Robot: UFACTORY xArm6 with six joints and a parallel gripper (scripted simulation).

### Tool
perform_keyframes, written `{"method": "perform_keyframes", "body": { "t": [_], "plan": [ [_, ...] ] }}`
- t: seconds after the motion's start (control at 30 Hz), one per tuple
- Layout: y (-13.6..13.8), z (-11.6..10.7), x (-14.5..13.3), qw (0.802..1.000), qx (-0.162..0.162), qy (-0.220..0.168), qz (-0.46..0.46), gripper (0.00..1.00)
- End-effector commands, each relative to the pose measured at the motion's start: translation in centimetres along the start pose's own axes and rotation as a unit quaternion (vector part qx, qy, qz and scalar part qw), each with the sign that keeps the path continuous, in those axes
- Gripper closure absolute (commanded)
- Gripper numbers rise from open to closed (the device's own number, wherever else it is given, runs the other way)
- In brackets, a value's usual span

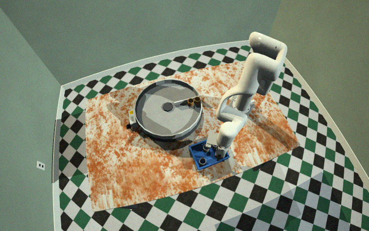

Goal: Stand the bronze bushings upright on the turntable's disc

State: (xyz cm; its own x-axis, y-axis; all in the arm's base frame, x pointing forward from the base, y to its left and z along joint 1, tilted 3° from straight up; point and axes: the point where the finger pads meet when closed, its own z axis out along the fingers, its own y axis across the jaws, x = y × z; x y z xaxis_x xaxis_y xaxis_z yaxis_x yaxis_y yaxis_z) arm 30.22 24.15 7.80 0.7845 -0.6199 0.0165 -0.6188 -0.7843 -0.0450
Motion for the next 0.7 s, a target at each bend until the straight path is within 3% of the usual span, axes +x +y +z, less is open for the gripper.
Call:
{"method": "perform_keyframes", "body": {
  "t": [0.0, 0.67],
  "plan": [
    [-0.1, 0.0, 0.0, 1.000, 0.002, 0.000, 0.000, 0.52],
    [-0.1, 2.2, 0.0, 1.000, 0.002, 0.000, 0.000, 0.52]
  ]
}}
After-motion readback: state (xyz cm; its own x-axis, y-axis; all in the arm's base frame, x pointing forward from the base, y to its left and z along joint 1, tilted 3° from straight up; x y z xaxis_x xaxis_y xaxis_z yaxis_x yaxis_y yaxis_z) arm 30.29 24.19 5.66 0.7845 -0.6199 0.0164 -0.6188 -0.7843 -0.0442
